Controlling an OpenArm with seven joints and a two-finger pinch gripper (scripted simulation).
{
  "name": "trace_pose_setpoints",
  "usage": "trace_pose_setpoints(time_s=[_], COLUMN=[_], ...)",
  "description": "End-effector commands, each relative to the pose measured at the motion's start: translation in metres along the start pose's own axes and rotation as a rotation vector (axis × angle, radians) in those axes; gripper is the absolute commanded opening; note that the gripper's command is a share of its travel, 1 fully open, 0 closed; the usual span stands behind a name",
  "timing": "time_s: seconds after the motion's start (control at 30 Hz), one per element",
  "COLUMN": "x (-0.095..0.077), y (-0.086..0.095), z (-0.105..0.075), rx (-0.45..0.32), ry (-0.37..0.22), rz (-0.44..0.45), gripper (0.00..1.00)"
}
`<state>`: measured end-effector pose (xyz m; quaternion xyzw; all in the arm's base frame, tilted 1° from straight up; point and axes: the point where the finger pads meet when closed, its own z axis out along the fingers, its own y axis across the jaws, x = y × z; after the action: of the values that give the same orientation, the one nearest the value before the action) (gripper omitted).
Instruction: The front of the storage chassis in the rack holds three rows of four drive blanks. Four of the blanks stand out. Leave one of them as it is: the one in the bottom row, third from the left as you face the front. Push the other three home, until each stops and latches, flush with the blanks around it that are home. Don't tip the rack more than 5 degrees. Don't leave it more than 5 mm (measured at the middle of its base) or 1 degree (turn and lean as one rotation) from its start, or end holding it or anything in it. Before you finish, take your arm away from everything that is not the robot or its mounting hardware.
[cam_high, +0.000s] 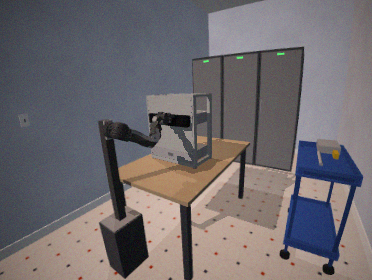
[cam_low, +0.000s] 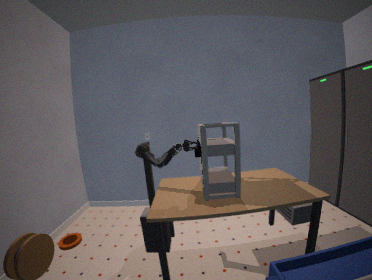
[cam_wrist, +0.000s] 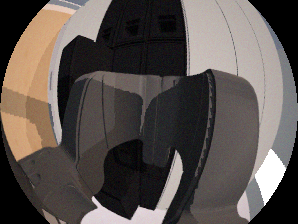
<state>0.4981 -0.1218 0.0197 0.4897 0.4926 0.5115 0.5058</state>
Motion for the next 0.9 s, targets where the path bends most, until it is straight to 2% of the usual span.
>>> trace_pose_setpoints(time_s=[0.0, 0.87], x=[-0.0083, -0.0083], y=[-0.0131, -0.0145], z=[0.0026, 0.0046], rx=[0.045, 0.045], ry=[-0.023, -0.023], rz=[0.012, 0.012], gripper=[0.0, 0.0])
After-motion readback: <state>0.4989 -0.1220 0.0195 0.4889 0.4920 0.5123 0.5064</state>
